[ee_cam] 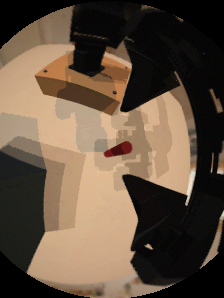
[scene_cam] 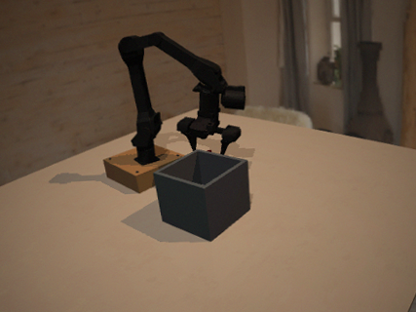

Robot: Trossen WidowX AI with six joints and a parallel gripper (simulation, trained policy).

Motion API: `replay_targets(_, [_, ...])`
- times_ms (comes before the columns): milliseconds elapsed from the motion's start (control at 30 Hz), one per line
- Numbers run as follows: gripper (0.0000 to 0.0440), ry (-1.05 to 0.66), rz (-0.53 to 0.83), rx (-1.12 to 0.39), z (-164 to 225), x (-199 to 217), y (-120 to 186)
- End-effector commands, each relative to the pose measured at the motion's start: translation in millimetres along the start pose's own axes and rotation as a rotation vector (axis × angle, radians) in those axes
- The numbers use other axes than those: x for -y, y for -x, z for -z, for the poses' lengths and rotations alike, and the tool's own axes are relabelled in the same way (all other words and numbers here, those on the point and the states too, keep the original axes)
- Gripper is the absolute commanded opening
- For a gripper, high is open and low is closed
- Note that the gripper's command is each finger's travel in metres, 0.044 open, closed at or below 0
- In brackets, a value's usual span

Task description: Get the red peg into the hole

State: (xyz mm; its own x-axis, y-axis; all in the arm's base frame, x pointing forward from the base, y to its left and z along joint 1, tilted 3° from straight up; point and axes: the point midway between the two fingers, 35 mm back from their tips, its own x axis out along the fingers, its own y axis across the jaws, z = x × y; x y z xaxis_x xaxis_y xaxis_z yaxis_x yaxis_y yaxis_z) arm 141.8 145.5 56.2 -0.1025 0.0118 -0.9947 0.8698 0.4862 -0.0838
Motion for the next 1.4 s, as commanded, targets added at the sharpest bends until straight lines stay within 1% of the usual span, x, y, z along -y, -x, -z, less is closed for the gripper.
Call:
replay_targets(0, [0.0435, -0.031, -0.003, 0.005, -3.2, -0.5, -9.4])
replay_targets(67, [0.0426, -0.044, -0.005, 0.009, -4.9, -0.9, -14.7])
replay_targets(133, [0.0403, -0.054, -0.008, 0.009, -5.8, -1.9, -19.5])
replay_targets(467, [0.0151, -0.062, -0.025, 0.004, -7.6, -13.7, -34.3])
replay_targets(567, [0.0092, -0.051, -0.028, -0.001, -7.1, -17.0, -35.7])
replay_targets(633, [0.0041, -0.044, -0.036, -0.008, -6.2, -20.2, -35.0])
replay_targets(700, [0.0001, -0.036, -0.043, -0.015, -4.9, -22.9, -33.5])
replay_targets(1067, [0.0, -0.066, -0.162, -0.095, 5.3, -43.4, 0.1])
replay_targets(1367, [0.0, -0.072, -0.257, -0.13, 4.8, -57.2, 33.9])
